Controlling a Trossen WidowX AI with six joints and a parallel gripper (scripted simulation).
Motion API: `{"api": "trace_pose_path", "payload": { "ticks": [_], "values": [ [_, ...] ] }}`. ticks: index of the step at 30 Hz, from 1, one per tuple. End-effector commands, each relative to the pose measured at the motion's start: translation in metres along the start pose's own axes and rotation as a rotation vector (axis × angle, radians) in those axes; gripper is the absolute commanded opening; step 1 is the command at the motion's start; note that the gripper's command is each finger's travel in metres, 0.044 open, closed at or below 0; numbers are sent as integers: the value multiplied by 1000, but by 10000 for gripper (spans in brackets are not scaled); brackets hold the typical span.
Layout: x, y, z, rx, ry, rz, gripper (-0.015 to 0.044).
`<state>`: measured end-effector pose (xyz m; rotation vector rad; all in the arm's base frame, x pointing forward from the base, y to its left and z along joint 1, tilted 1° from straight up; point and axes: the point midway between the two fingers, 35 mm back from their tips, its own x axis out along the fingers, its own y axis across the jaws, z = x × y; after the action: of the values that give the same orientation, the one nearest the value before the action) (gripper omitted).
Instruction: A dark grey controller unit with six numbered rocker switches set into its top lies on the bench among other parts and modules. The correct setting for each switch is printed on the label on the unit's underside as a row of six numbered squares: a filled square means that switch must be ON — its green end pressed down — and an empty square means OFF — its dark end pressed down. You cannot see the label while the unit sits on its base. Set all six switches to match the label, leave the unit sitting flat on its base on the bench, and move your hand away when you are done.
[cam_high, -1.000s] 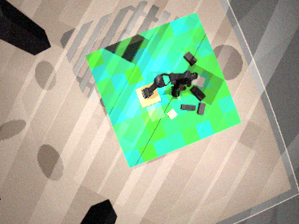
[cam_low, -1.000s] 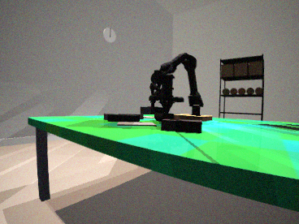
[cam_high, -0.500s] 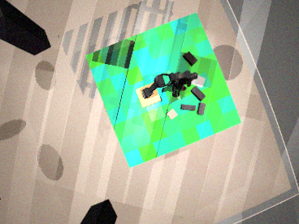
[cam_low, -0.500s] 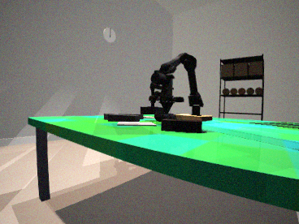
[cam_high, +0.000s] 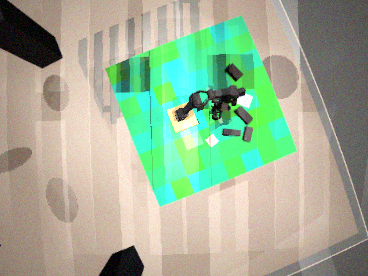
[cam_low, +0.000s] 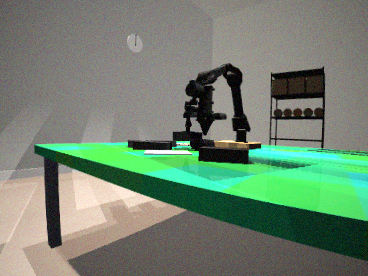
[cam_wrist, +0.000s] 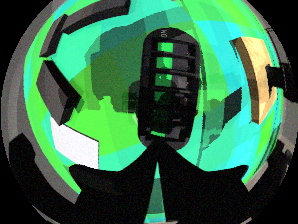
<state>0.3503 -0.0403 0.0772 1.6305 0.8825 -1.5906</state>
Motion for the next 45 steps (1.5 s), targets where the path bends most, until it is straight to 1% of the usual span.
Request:
{"api": "trace_pose_path", "payload": {
  "ticks": [1,5,8,10,45],
  "values": [
    [-16,-1,0,2,5,8,0],
    [-16,-1,3,2,5,8,0],
    [-19,-8,40,2,1,8,0],
    [-19,-11,51,2,0,8,0],
    [-19,-11,50,2,0,8,0]
  ]
}}
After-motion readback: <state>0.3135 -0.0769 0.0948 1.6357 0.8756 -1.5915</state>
